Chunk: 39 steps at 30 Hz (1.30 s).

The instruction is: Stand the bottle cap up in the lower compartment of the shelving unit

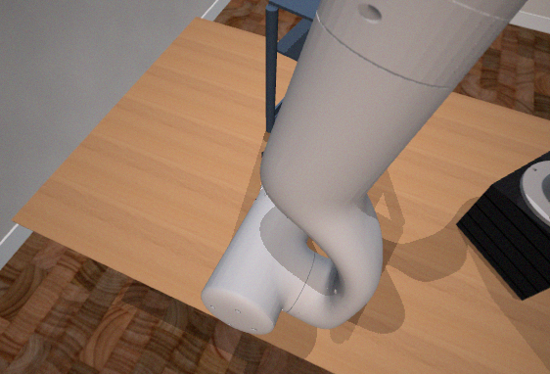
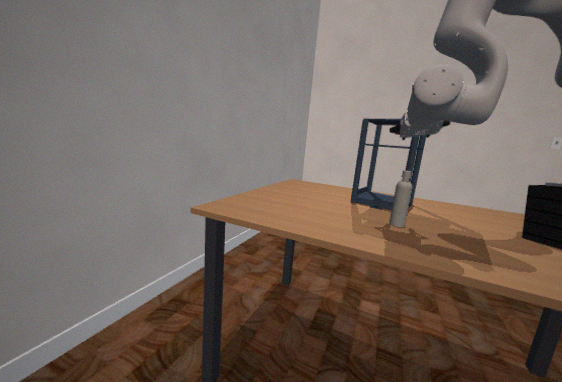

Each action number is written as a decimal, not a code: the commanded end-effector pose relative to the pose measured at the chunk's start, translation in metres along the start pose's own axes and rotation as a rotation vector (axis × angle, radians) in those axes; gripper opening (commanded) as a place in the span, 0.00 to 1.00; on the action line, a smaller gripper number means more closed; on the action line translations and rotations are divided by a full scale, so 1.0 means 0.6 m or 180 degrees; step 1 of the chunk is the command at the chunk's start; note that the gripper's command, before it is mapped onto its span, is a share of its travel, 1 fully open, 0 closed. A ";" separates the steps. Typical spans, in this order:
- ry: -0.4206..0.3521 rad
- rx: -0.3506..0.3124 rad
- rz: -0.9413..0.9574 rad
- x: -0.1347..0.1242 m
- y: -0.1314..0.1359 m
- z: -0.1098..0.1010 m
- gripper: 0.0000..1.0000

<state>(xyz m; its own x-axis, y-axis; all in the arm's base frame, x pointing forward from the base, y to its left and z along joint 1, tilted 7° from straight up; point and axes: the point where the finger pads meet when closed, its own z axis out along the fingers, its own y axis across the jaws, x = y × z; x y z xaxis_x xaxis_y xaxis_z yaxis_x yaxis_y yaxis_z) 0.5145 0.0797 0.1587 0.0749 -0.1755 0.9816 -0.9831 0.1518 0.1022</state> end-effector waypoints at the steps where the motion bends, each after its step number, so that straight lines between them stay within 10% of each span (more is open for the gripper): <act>1: 0.0157 -0.0163 0.0159 0.000 -0.001 0.000 0.69; 39: 0.0710 -0.0715 0.0702 -0.004 -0.002 0.001 0.69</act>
<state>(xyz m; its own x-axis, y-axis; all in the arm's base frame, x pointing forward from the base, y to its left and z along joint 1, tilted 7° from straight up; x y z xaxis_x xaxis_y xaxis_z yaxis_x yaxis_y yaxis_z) 0.5152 0.0788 0.1551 -0.0739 0.0976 0.9925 -0.9207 0.3758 -0.1055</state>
